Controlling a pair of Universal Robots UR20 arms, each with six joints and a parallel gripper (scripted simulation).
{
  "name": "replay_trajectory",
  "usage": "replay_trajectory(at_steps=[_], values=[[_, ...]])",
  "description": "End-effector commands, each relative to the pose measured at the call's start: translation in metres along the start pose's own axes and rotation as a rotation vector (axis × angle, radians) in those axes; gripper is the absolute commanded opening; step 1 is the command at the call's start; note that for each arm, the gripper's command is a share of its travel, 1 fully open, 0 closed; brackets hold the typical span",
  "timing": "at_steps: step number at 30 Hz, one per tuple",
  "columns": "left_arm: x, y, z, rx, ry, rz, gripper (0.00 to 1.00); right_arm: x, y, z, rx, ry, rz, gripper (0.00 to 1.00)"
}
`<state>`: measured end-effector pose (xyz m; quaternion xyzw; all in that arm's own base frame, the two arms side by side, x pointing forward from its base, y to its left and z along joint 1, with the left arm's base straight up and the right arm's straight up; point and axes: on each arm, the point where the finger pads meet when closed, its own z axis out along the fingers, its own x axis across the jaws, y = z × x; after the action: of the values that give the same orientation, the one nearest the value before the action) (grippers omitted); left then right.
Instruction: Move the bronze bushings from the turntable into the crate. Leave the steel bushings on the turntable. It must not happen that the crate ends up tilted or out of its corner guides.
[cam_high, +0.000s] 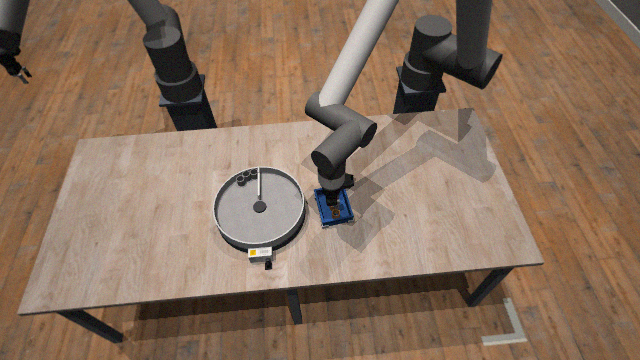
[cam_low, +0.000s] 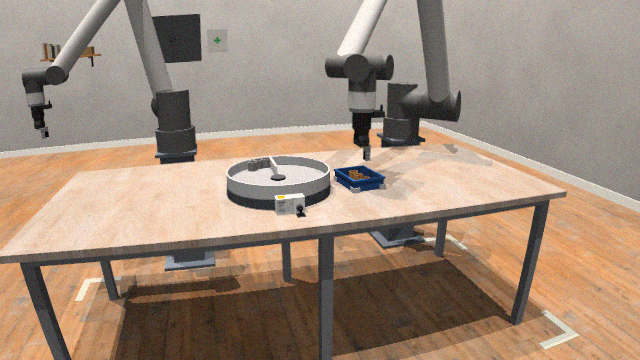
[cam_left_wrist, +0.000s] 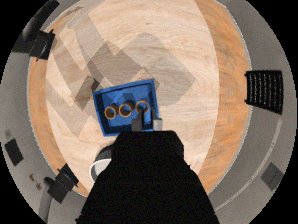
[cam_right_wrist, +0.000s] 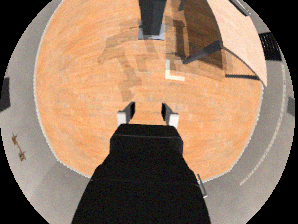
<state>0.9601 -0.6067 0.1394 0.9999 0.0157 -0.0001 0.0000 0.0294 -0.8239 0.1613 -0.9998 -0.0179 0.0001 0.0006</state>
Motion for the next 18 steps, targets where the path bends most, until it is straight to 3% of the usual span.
replay_trajectory(at_steps=[1, 3, 7, 9, 11, 18], values=[[0.0, 0.0, -0.002, -0.001, 0.001, 0.0, 1.0, 0.0, 0.0, -0.001, -0.001, 0.0, 0.0, 1.0], [0.0, 0.0, -0.015, -0.001, 0.001, 0.0, 1.0, 0.0, 0.0, -0.001, -0.001, 0.0, 0.0, 1.0], [0.0, 0.0, -0.077, -0.001, 0.001, 0.0, 1.0, 0.0, 0.0, -0.001, -0.001, 0.0, 0.0, 1.0], [0.0, 0.0, -0.077, -0.001, 0.001, 0.0, 1.0, 0.0, 0.0, -0.001, -0.001, 0.0, 0.0, 1.0], [0.0, 0.0, -0.093, -0.001, 0.001, 0.0, 1.0, 0.0, 0.0, -0.001, -0.001, 0.0, 0.0, 1.0], [0.0, 0.0, -0.094, -0.001, 0.001, 0.0, 1.0, 0.0, 0.0, -0.001, -0.001, 0.0, 0.0, 1.0]])
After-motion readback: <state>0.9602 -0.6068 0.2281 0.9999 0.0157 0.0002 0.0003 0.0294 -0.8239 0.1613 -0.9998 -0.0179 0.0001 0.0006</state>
